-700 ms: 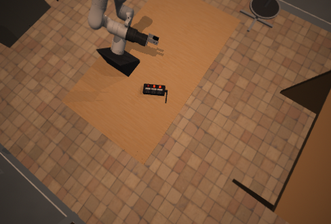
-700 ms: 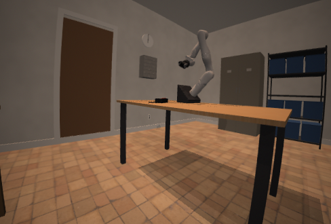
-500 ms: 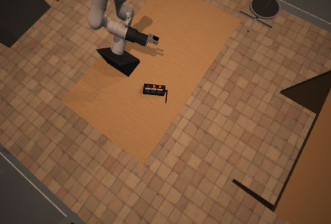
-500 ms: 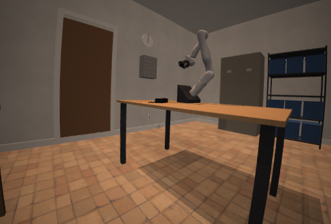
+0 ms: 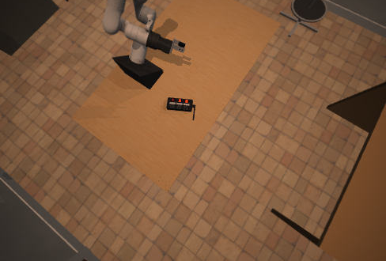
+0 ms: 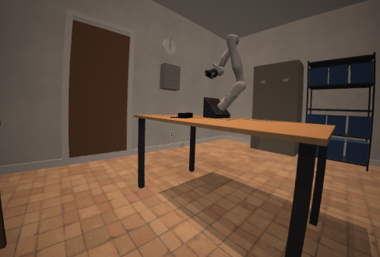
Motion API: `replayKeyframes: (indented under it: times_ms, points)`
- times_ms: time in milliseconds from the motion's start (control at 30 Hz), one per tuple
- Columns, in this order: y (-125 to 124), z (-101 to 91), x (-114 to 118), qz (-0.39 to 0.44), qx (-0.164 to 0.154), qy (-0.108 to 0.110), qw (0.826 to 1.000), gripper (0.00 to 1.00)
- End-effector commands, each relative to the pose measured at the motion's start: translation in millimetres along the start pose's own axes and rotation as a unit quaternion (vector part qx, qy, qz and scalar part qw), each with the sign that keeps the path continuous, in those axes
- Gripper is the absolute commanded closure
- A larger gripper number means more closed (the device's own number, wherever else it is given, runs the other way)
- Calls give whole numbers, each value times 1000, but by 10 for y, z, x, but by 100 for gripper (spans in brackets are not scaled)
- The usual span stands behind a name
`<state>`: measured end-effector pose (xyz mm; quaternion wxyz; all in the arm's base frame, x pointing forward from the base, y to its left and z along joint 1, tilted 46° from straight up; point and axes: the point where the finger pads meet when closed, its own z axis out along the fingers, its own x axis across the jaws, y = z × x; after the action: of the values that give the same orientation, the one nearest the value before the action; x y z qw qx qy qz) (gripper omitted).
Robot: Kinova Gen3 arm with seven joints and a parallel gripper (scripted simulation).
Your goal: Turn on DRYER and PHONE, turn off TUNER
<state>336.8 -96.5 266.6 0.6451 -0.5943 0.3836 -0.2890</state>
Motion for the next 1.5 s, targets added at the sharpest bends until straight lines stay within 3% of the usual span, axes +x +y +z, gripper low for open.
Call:
replayKeyframes:
  times_ms: [0, 467, 967, 1233, 1467]
  points:
    - [-1, -1, 3, 0, 0, 0, 1000, 0]
    - [50, 22, 19, 20, -6, -4, 1000, 0]
    - [249, 108, 73, 96, -31, -20, 995, 0]
    - [467, 197, 118, 174, -60, -33, 982, 0]
    - [718, 295, 155, 257, -97, -43, 961, 0]
